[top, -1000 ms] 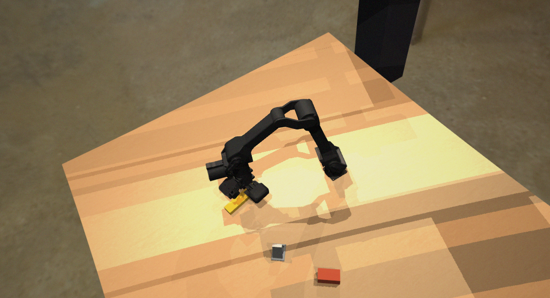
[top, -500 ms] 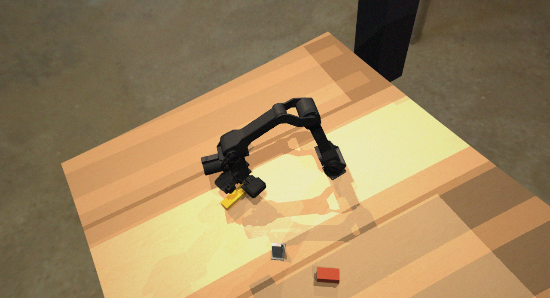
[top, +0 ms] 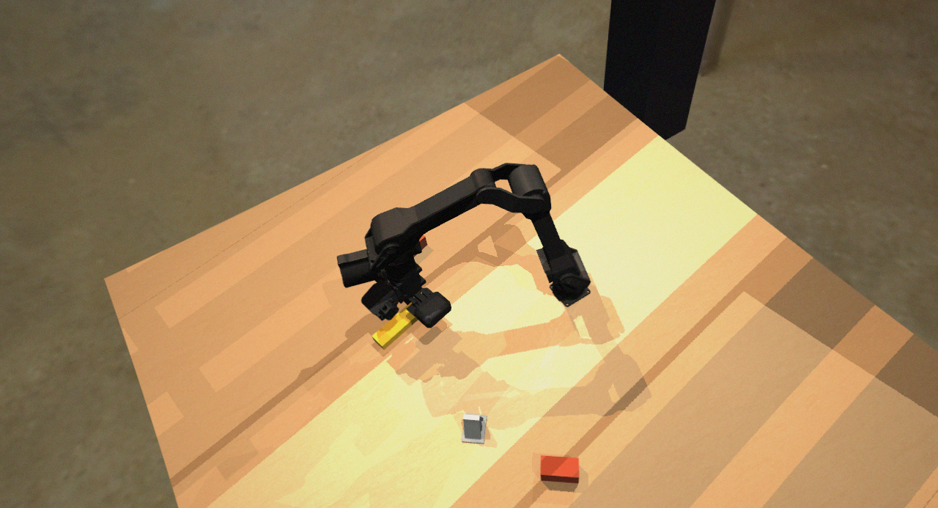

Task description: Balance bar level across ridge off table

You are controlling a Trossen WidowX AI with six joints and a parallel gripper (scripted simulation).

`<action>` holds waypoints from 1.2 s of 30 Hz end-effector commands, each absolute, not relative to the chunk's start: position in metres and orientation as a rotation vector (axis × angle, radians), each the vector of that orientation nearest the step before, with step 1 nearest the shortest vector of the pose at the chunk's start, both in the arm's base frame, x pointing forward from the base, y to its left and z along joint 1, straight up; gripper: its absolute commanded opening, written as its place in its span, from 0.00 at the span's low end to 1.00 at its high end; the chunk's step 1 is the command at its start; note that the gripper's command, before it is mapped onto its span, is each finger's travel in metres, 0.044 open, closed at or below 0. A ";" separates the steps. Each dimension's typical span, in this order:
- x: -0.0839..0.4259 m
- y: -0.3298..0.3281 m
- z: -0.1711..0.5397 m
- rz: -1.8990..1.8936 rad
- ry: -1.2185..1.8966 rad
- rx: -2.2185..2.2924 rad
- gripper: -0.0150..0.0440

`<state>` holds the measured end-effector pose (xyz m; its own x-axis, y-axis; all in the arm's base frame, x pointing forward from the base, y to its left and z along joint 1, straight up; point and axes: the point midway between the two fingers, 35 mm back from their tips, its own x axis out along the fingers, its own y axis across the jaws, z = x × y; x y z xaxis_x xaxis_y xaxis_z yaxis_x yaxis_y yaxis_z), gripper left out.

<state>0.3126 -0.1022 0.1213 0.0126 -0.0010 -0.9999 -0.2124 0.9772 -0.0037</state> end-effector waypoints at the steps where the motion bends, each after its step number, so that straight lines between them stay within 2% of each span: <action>1: 0.313 -0.103 0.136 0.155 1.540 -0.172 0.25; 12: 0.311 -0.099 0.156 0.160 1.539 -0.177 0.25; 36: 0.330 -0.009 0.156 0.369 1.511 -0.381 0.25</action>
